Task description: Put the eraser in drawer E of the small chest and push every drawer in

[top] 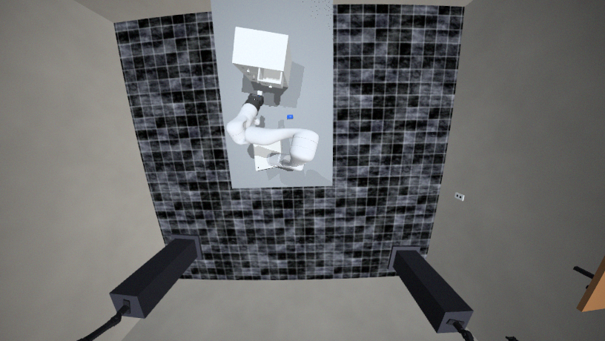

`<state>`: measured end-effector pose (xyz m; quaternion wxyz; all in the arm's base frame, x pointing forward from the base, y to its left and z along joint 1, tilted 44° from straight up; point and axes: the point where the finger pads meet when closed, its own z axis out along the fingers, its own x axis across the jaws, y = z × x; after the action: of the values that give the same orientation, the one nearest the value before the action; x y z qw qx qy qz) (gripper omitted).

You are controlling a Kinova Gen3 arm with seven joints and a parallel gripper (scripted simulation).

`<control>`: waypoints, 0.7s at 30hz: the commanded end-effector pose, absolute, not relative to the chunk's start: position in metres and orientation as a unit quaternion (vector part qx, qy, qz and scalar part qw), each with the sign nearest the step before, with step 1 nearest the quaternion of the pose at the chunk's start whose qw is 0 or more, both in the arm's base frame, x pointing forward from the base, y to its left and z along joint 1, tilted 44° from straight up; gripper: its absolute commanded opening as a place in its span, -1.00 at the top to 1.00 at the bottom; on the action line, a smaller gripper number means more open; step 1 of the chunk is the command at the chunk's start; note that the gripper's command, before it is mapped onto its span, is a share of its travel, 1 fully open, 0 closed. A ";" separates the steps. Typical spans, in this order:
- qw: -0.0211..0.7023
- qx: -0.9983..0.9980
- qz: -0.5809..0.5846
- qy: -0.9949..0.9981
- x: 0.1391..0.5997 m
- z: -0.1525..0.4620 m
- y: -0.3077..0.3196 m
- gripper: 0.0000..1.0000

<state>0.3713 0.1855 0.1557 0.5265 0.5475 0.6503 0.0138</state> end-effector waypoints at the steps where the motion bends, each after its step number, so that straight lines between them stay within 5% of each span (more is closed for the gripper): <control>1: 0.538 0.528 0.023 0.657 0.365 0.153 0.186 0.09; 21: 0.599 0.458 0.103 0.649 0.363 0.152 0.186 0.09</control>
<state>0.3665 0.1859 0.1554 0.5928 0.4719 0.6444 0.1034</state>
